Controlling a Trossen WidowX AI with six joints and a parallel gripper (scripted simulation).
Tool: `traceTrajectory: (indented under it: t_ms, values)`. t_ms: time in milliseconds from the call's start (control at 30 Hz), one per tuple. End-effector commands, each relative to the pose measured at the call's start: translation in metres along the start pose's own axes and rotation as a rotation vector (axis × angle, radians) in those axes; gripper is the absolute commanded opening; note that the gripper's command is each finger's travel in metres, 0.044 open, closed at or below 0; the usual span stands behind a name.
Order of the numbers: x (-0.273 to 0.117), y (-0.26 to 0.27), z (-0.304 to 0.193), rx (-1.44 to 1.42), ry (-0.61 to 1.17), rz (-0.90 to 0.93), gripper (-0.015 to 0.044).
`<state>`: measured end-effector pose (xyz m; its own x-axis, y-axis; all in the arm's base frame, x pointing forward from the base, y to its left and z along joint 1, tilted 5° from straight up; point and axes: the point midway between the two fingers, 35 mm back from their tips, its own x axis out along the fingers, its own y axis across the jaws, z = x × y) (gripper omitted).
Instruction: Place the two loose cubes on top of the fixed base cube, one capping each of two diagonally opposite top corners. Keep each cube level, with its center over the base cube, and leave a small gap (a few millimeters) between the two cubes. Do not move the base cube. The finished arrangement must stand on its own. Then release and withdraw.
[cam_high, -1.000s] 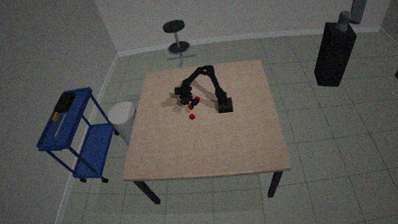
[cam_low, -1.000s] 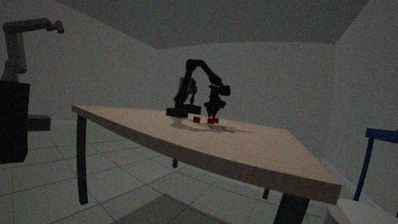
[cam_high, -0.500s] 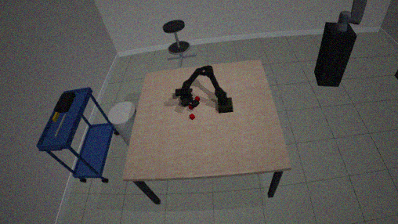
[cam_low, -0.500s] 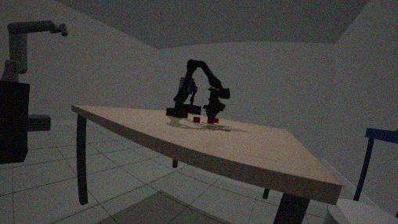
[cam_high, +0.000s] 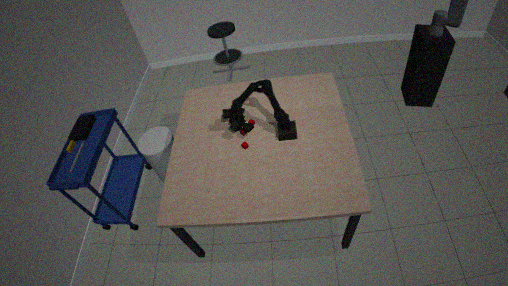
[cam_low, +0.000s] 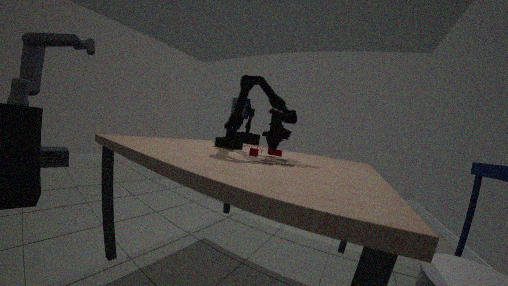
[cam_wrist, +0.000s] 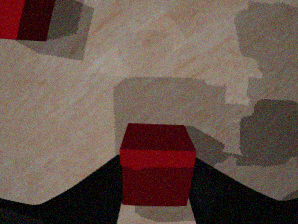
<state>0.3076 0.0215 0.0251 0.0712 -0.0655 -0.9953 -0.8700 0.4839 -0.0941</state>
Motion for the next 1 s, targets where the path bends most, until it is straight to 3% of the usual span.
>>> traceTrajectory:
  t_ms: [0,967]
  values:
    - [-0.012,-0.002,0.001,-0.003,-0.001,-0.006,0.0105]
    - [-0.098,0.001,-0.001,0.001,-0.005,-0.006,0.0105]
